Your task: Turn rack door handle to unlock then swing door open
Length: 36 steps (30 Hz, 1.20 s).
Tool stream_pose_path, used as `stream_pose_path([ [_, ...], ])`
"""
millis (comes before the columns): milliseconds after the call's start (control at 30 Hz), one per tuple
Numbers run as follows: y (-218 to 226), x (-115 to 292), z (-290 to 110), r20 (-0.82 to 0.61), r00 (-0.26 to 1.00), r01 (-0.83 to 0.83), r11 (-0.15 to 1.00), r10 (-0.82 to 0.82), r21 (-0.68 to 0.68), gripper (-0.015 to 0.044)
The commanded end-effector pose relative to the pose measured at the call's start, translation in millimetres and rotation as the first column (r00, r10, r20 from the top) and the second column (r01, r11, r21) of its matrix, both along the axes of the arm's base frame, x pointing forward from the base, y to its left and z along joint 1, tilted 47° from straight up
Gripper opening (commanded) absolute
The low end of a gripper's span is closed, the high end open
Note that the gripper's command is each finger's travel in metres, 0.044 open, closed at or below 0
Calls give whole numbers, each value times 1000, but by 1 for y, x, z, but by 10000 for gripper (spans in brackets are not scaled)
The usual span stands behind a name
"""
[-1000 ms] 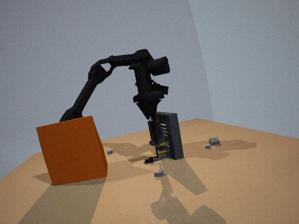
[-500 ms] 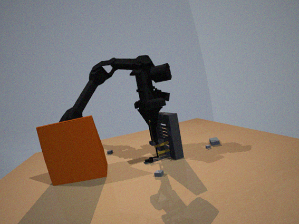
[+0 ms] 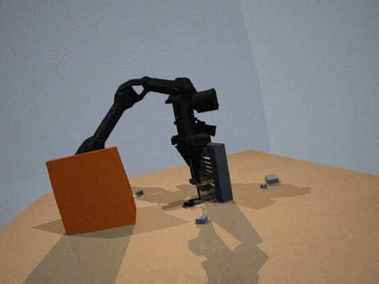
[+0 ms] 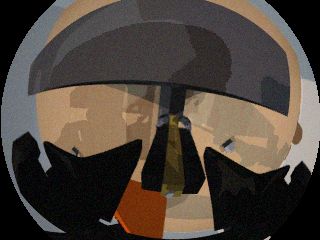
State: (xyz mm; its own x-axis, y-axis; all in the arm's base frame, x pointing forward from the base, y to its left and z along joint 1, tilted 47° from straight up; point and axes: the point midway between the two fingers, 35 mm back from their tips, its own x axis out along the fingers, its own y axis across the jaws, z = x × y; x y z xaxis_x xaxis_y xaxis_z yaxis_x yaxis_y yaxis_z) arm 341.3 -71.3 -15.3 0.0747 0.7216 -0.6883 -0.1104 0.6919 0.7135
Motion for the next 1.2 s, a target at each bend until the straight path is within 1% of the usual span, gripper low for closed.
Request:
stream_pose_path([
  [0, 2, 0, -1, -3, 1000, 7, 1000, -7, 4, 235],
  [167, 2, 0, -1, -3, 1000, 7, 1000, -7, 4, 104],
  [600, 2, 0, -1, -3, 1000, 7, 1000, -7, 4, 17],
  [733, 2, 0, -1, -9, 1000, 12, 1000, -12, 5, 16],
  [800, 2, 0, -1, -56, 997, 57, 998, -56, 8, 16],
  [933, 2, 0, -1, -198, 962, 192, 981, -187, 5, 16],
  [1033, 2, 0, -1, -301, 912, 290, 957, -279, -9, 16],
  [1167, 2, 0, -1, -429, 814, 413, 910, -391, -45, 16],
])
